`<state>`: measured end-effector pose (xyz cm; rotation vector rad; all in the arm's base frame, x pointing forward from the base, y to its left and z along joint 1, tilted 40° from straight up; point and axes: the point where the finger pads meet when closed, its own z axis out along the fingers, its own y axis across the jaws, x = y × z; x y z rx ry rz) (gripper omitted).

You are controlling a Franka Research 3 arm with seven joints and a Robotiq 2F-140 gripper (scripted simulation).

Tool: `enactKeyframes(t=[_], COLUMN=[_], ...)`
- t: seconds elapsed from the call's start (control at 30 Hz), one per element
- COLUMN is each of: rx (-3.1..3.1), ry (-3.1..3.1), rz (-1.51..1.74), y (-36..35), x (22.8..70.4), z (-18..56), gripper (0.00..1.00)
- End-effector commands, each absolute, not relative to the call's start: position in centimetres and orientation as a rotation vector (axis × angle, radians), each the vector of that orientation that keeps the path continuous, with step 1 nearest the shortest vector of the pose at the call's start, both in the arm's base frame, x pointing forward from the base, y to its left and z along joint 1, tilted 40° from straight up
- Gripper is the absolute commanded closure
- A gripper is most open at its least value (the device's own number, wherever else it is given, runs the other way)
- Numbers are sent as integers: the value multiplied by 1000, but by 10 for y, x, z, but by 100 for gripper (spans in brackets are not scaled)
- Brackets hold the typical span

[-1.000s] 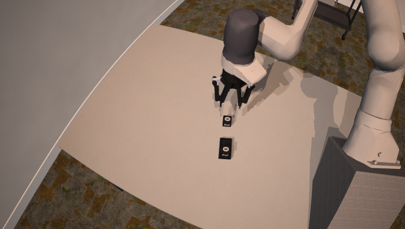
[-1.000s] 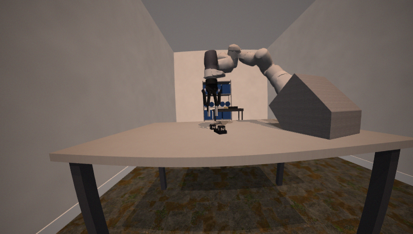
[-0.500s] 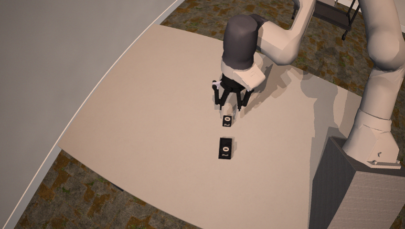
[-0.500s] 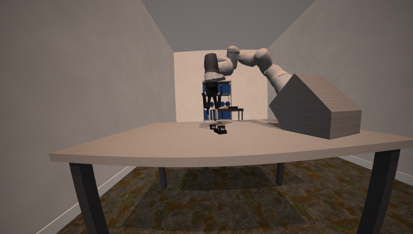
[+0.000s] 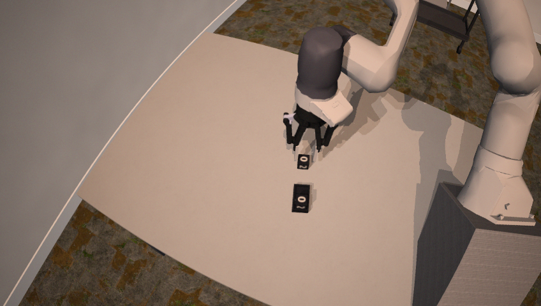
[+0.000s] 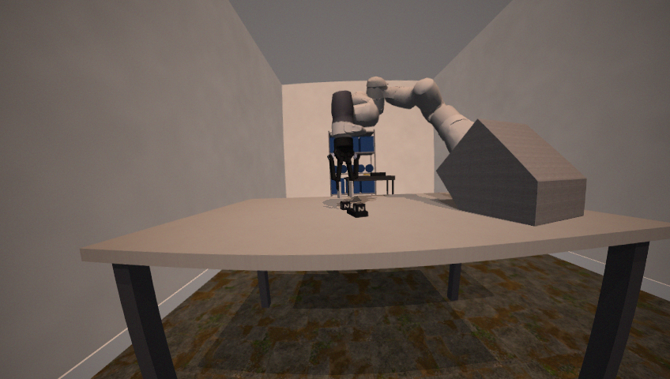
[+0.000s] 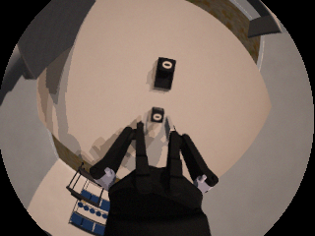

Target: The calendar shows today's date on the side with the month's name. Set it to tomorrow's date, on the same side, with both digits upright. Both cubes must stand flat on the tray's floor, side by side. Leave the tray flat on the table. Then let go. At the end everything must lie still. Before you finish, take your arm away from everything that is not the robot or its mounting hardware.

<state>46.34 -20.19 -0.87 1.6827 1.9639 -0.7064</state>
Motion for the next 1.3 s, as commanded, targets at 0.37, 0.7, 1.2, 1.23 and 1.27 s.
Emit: enactKeyframes(t=[0.37,0.7,1.2,1.23,1.27], rx=[1686,1686,1686,1686,1686], ry=[1956,1956,1956,1956,1956], rz=[-697,-697,-697,-697,-697], y=[-206,-206,-206,-206,-206], x=[466,466,466,466,466], z=[-13,-13,-13,-13,-13], gripper=[71,71,71,71,71])
